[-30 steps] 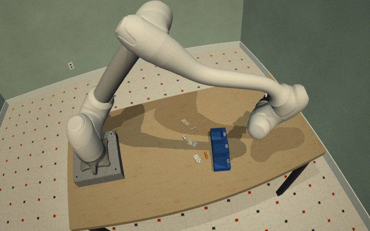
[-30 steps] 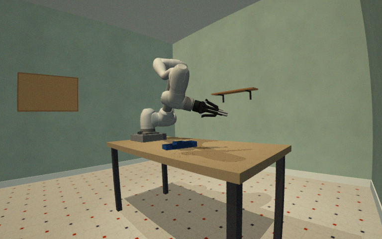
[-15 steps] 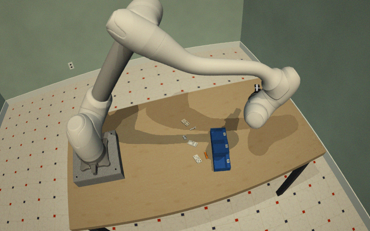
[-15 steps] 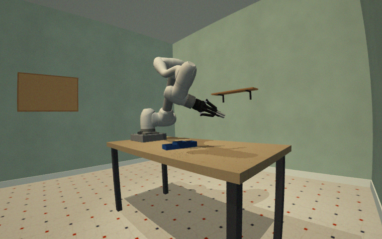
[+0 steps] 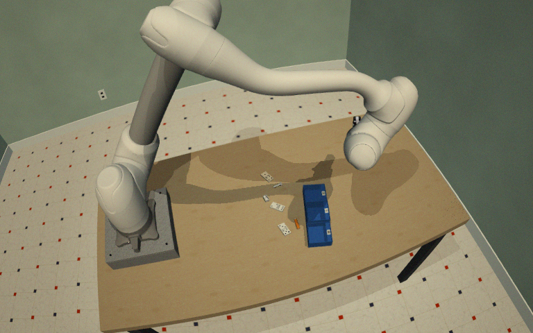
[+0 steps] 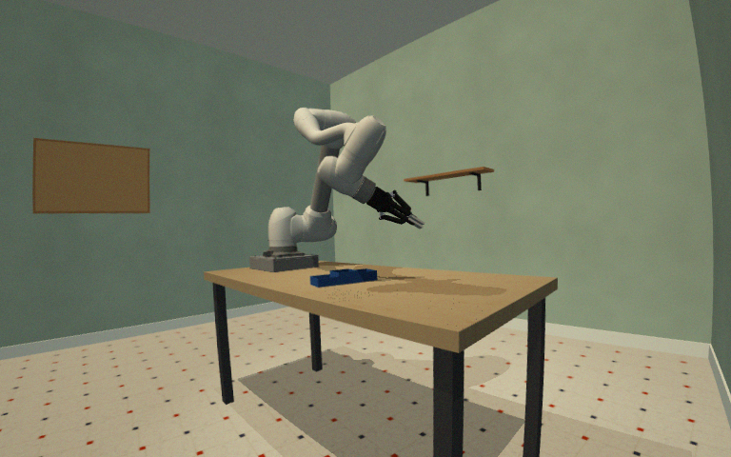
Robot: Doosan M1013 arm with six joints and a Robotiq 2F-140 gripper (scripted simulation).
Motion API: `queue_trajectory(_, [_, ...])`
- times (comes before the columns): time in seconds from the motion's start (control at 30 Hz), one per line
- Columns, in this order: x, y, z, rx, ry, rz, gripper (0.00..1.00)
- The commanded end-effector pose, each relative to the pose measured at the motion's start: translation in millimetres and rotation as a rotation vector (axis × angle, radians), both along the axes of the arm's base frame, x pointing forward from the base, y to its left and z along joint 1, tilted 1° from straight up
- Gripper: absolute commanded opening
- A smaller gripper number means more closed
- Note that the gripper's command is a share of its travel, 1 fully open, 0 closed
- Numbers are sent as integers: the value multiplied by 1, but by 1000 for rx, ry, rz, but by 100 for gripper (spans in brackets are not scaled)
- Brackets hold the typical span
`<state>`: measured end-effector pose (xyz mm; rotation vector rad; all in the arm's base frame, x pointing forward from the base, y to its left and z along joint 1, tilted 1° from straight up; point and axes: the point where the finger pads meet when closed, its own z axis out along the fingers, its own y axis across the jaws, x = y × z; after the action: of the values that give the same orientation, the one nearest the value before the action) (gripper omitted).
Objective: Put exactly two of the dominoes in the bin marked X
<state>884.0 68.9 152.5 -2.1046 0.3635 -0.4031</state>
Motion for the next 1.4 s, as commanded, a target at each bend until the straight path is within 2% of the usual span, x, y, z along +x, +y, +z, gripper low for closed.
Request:
queue_trajectory(0.0, [-27,12,-4,-45,38,34,5])
queue_trajectory(0.1, [-30,13,-5,-45,38,34,5])
queue_trajectory(0.17, [-46,17,-7,-98,76,74,5])
queue_trajectory(0.3, [-56,20,-8,-98,76,74,5])
queue_trajectory(0.37, [-72,24,-11,-153,112,111,5])
queue_trajectory(0.5, [-82,25,-12,-153,112,111,5])
queue_trajectory(0.57, [-98,27,-14,-211,146,145,5])
queue_trajectory(0.6, [-106,28,-15,-211,146,145,5])
queue_trajectory(0.7, [-107,28,-16,-211,146,145,5])
queue_trajectory(0.77, [-124,28,-18,-271,178,176,5])
queue_trajectory(0.8, [-132,28,-19,-271,178,176,5])
queue_trajectory(0.9, [-132,28,-19,-271,178,176,5])
queue_trajectory(0.97, [-148,27,-20,-333,208,205,5])
queue_trajectory(1.0, [-156,26,-21,-333,208,205,5])
queue_trajectory(1.1, [-156,26,-21,-333,208,205,5])
queue_trajectory(1.17, [-173,23,-22,-398,235,230,5])
queue_trajectory(1.27, [-180,22,-23,-398,235,230,5])
queue_trajectory(1.3, [-188,20,-23,-442,252,245,5])
queue_trajectory(1.37, [-202,16,-24,-464,260,252,5])
